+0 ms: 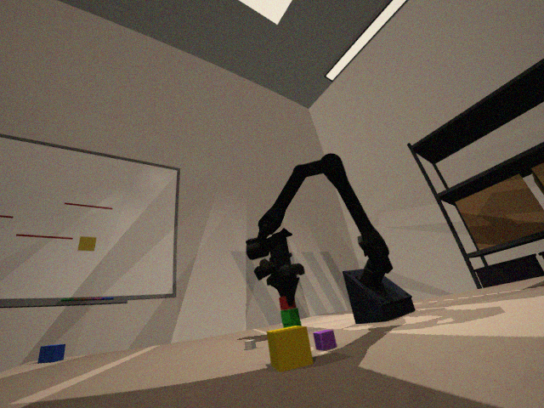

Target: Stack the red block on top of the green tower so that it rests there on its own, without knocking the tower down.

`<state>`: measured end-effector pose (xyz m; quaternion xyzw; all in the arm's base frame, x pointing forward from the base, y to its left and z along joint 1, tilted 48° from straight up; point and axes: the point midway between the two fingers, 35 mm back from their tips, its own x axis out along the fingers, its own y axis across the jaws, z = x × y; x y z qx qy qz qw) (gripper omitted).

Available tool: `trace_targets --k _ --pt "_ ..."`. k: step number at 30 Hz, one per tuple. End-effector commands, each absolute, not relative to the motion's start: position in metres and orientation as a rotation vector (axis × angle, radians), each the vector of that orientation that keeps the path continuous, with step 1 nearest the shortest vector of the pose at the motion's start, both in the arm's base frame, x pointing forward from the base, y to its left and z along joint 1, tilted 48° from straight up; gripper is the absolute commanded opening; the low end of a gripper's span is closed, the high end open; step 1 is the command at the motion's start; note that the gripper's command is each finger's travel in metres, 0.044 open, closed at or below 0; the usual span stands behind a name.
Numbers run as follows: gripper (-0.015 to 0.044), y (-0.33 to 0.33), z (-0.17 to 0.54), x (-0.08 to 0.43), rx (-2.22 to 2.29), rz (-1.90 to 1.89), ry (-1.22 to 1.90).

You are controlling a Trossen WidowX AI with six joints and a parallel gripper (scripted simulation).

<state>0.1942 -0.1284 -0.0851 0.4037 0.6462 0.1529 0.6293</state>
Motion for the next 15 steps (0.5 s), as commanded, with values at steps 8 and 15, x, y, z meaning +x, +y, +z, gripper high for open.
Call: trace_targets --k 8,15 --pt "0.0341 -0.1281 -0.0855 0.194 0.924 0.35 1.48" --pt "0.044 -0.1281 -0.0855 0.194 0.924 0.35 1.48"
